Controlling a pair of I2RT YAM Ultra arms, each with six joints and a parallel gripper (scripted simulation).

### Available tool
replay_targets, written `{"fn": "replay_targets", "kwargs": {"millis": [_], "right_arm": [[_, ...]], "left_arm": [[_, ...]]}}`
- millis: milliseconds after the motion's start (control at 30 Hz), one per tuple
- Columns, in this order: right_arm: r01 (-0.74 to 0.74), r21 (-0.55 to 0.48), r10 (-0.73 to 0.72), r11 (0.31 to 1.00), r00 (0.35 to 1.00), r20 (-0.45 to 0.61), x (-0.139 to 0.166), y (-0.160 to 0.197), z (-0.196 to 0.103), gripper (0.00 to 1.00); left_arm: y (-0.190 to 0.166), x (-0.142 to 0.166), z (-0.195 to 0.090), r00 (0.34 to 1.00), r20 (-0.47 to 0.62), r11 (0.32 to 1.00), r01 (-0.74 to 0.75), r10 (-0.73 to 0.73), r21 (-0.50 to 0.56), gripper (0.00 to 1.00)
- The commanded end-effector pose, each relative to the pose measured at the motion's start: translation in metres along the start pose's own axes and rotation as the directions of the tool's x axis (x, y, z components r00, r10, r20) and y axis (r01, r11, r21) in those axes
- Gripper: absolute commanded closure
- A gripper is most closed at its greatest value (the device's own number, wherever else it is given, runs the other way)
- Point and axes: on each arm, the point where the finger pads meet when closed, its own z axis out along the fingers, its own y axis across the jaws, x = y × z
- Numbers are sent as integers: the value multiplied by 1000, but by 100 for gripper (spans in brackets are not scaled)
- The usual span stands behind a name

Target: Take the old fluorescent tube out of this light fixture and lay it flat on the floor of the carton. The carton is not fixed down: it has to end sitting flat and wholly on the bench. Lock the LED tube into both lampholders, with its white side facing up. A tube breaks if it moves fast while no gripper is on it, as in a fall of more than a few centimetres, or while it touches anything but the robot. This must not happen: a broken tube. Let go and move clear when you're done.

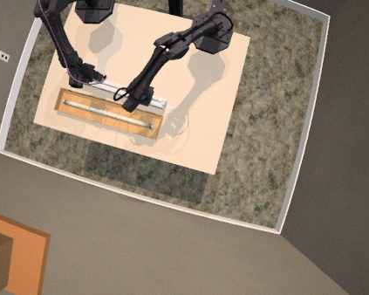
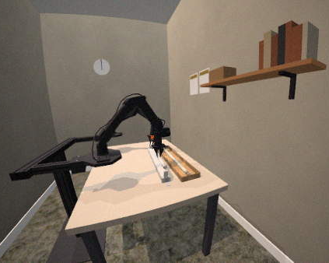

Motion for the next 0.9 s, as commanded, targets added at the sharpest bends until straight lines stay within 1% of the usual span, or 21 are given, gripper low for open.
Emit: {"fn": "replay_targets", "kwargs": {"millis": [0, 33, 67, 167, 200, 233, 267, 333, 433, 533, 567, 633, 667, 733, 767, 800, 867], "right_arm": [[-16, 77, 12, 997, 998, 56, -13, -24, -17, 89], [-17, 85, 12, 996, 998, 59, -14, -26, -20, 89], [-19, 84, 14, 996, 998, 59, -13, -26, -19, 89], [-18, 81, 13, 997, 998, 57, -13, -25, -18, 89], [-18, 61, 14, 998, 999, 51, -11, -20, -10, 89], [-20, 69, 17, 997, 998, 54, -11, -23, -12, 89], [-21, 62, 18, 998, 998, 52, -10, -22, -9, 89], [-25, 76, 21, 997, 998, 56, -10, -26, -13, 89], [-18, 58, 15, 998, 999, 51, -11, -21, -4, 89], [-20, 88, 14, 996, 998, 61, -13, -27, -16, 89], [-20, 89, 15, 996, 998, 61, -13, -28, -16, 89], [-19, 64, 16, 998, 998, 53, -11, -22, -4, 89], [-21, 79, 16, 997, 998, 58, -12, -25, -11, 89], [-21, 79, 16, 997, 998, 58, -12, -25, -11, 89], [-18, 59, 15, 998, 999, 52, -10, -18, -5, 89], [-23, 83, 18, 996, 998, 59, -11, -26, -13, 89], [-23, 76, 18, 997, 998, 57, -10, -23, -11, 89]], "left_arm": [[5, -20, -26, 997, 61, 998, -34, 37, -44, 89], [3, -19, -14, 998, 51, 999, -34, 35, -23, 89], [2, -18, -9, 998, 48, 999, -34, 35, -17, 89], [2, -18, -9, 998, 48, 999, -34, 35, -16, 89], [2, -12, -8, 999, 45, 1000, -23, 23, -9, 89], [3, -18, -2, 998, 45, 999, -33, 34, -13, 89], [4, -19, -6, 998, 49, 999, -33, 34, -20, 89], [6, -19, -12, 998, 54, 999, -32, 33, -32, 89], [4, -16, -1, 999, 45, 999, -30, 31, -12, 89], [7, -17, -14, 998, 55, 999, -28, 30, -37, 89], [8, -16, -12, 998, 55, 999, -26, 28, -36, 89], [6, -15, -1, 999, 46, 1000, -26, 26, -17, 89], [4, -14, -3, 999, 44, 1000, -25, 26, -12, 89], [4, -14, -3, 999, 44, 1000, -25, 26, -12, 89], [6, -12, -15, 998, 52, 999, -20, 22, -28, 89], [7, -15, -24, 998, 57, 999, -25, 27, -41, 89], [8, -14, -22, 998, 56, 999, -23, 25, -38, 89]]}}
